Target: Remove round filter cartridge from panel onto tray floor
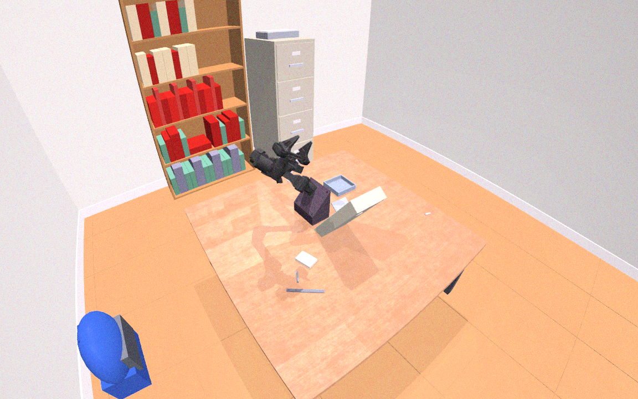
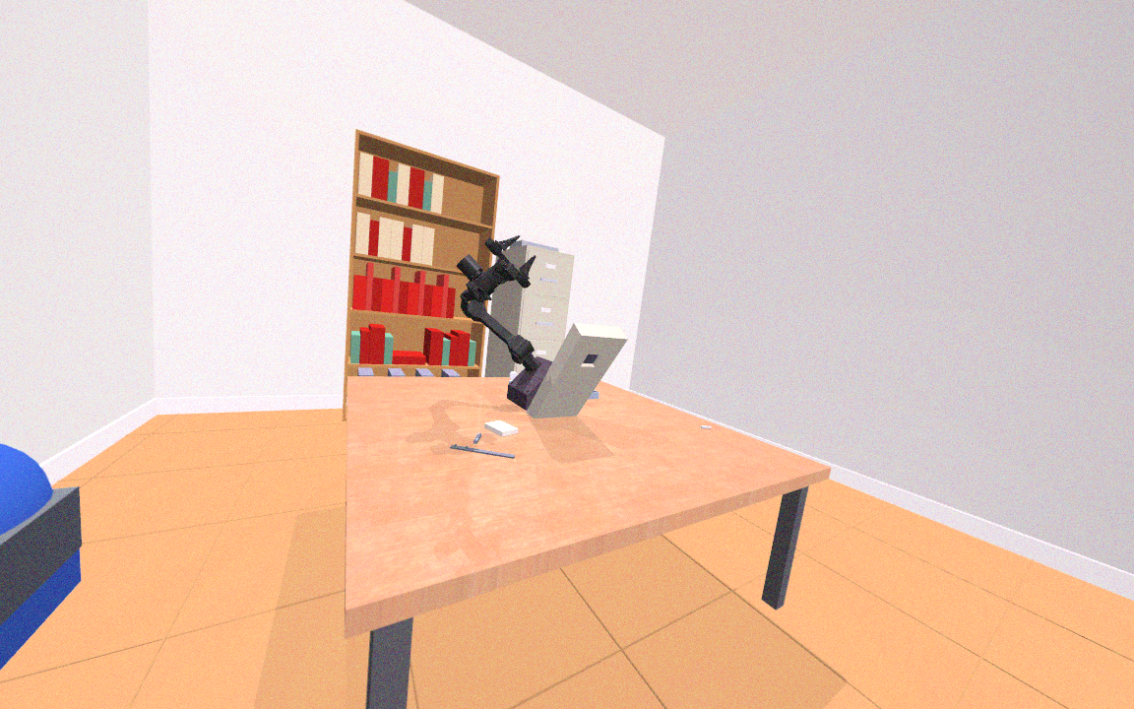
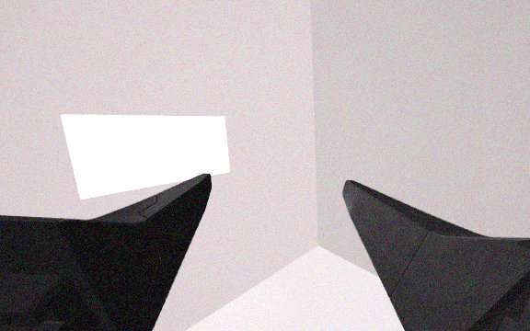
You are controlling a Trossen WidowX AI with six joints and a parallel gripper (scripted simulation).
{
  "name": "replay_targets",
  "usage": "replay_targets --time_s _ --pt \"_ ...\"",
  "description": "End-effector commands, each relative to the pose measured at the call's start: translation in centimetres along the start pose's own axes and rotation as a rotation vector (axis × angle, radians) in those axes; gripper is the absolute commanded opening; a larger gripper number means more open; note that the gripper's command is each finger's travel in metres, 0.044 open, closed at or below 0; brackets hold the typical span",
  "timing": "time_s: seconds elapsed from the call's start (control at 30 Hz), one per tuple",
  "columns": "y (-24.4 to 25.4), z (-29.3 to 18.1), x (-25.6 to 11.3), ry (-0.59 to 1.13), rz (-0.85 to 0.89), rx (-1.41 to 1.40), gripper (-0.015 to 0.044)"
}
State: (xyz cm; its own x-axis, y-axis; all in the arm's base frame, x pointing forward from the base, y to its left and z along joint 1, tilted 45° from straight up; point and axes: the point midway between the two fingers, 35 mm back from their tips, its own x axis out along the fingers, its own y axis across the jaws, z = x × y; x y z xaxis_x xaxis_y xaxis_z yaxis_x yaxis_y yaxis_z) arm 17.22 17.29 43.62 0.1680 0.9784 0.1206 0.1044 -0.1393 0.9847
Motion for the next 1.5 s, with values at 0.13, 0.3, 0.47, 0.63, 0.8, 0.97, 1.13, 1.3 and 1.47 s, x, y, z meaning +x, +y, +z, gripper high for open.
replay_targets --time_s 0.13,0.3,0.47,0.63,0.8,0.97,1.13,1.3,1.47 --pt "-2.5 4.9 2.0 -0.196 0.029 0.265 0.0269" --pt "-8.9 10.6 3.9 -0.519 -0.006 0.573 0.0137" --pt "-16.8 13.7 4.0 -0.886 -0.099 0.742 0.0100" --pt "-23.8 14.2 1.9 -1.262 -0.203 0.725 0.0100" --pt "-27.9 13.0 -1.5 -1.616 -0.265 0.464 0.0100" --pt "-28.1 11.5 -3.2 -1.760 -0.243 0.159 0.0100" --pt "-28.1 11.5 -3.2 -1.760 -0.243 0.159 0.0100" --pt "-28.1 11.5 -3.2 -1.760 -0.243 0.159 0.0100" --pt "-28.2 11.7 -3.3 -1.760 -0.244 0.161 0.0100"
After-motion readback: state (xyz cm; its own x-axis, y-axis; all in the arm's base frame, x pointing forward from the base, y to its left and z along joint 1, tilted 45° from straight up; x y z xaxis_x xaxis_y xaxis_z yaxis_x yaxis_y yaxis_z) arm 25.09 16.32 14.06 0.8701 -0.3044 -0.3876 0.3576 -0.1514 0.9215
